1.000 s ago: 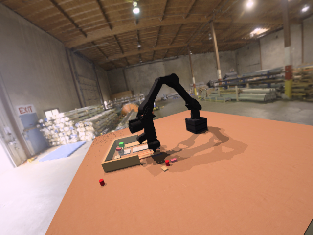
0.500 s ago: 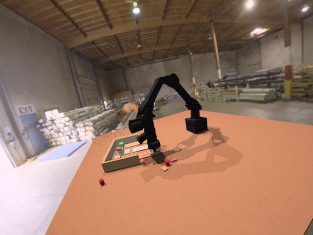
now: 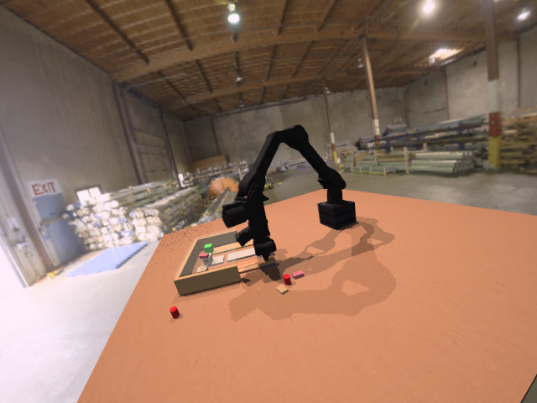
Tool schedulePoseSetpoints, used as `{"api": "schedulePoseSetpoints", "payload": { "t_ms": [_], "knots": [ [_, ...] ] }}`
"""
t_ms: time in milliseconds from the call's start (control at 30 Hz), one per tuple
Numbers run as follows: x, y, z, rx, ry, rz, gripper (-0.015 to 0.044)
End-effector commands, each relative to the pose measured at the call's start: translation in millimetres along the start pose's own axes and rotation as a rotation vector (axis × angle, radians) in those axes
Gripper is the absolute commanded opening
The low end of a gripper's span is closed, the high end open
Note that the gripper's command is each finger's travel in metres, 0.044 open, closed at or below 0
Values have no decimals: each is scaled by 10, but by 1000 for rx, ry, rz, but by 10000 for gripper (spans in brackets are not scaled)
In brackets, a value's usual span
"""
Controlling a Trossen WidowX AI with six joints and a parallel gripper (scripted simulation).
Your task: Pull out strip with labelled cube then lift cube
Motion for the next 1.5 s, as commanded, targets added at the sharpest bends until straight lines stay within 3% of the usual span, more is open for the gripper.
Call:
{"api": "schedulePoseSetpoints", "payload": {
  "t_ms": [0, 1467],
  "knots": [
    [-107, -10, -25, -3, 13, -2, 0],
    [-770, -76, -47, -4, 18, -2, 0]
  ]
}}
Point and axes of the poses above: the point midway between the two fingers, 35 mm back from their tips, its own z axis back along the fingers, its own y axis across the jaws, x = y × z, the point moved 6 cm from there along z, back along the fingers, and after that the axes turned 6 degrees about -z, right-handed, at the moved point
